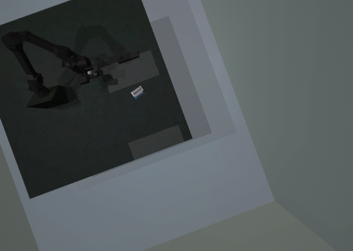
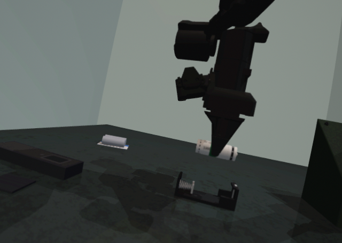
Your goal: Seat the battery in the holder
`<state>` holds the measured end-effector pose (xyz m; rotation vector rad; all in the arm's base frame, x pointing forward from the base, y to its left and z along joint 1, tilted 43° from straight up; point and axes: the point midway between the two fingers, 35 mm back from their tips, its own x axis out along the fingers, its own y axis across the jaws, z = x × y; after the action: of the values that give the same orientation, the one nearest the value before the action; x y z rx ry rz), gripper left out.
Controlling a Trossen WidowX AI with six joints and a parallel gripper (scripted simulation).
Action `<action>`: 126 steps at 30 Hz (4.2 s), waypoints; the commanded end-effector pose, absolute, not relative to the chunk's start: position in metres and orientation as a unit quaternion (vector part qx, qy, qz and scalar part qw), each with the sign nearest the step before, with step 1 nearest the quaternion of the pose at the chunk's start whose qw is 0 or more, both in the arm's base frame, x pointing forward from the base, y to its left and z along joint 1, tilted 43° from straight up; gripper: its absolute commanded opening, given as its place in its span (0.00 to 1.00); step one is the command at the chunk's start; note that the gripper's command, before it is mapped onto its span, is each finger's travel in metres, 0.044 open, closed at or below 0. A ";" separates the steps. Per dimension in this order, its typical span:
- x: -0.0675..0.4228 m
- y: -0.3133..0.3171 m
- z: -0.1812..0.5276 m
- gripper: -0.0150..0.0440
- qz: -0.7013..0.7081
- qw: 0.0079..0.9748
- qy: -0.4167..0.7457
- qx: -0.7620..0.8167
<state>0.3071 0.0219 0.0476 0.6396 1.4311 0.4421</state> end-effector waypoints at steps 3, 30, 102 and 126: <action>0.309 0.026 0.054 0.40 0.212 0.693 0.634 0.270; 0.309 0.055 0.022 0.40 0.254 0.591 0.729 0.236; 0.338 0.063 0.011 0.40 0.285 0.508 0.787 0.205; 0.341 0.064 0.009 0.40 0.273 0.532 0.774 0.210</action>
<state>0.3380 0.0638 0.0108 0.5004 1.8704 0.6631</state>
